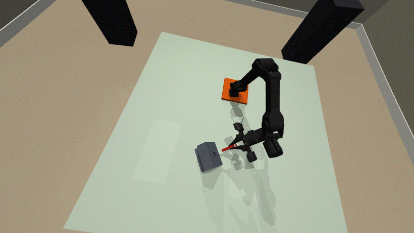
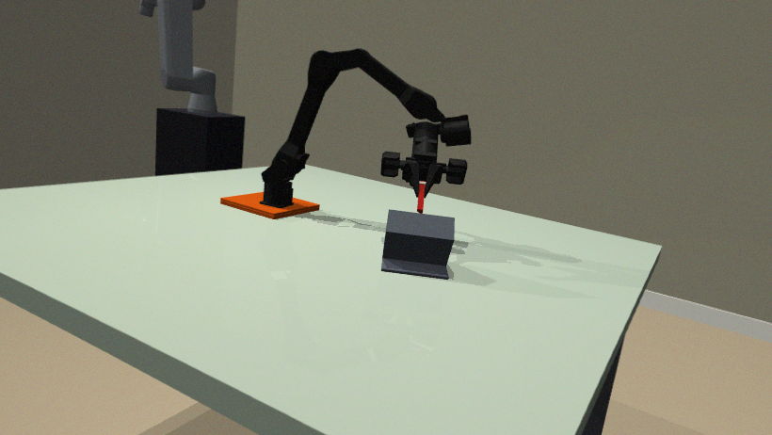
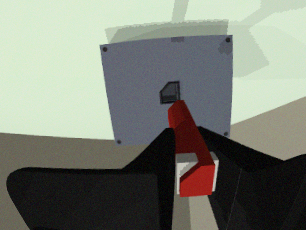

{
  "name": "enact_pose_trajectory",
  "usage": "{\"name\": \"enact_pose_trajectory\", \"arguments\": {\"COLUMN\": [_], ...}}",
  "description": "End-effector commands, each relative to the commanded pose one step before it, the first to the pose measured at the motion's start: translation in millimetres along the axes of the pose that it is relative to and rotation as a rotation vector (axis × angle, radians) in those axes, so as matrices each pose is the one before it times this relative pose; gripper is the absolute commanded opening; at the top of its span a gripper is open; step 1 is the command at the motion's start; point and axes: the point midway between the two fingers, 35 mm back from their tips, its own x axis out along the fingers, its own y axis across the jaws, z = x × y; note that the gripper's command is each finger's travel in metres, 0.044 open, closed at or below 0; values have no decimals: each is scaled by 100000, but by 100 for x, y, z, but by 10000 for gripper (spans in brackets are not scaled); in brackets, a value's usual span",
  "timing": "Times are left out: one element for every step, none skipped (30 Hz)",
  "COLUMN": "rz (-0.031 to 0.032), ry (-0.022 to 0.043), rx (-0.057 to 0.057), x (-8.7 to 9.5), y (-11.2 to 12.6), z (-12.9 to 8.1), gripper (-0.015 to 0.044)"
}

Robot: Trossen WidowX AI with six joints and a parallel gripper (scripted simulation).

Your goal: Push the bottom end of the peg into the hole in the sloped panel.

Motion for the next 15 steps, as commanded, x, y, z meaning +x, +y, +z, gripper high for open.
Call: {"name": "enact_pose_trajectory", "arguments": {"rz": [594,-83,-82,-80,-78,-77,-27,-46,-69,-75,-86,-95,-68,-17,-6], "ry": [969,156,158,160,161,163,10,17,26,29,34,38,28,7,2], "rx": [-1675,-137,-137,-137,-137,-138,-23,-38,-57,-62,-71,-79,-58,-16,-5], "x": [857,148,148,148,147,147,20,34,51,54,62,69,54,17,6], "y": [203,-12,-11,-11,-7,-5,0,-1,1,-1,-1,-1,7,14,5], "z": [141,6,5,7,8,8,1,2,2,2,2,2,11,9,3], "gripper": [0,0,0,0,0,0,0,0,0,0,0,0,0,0,0]}}
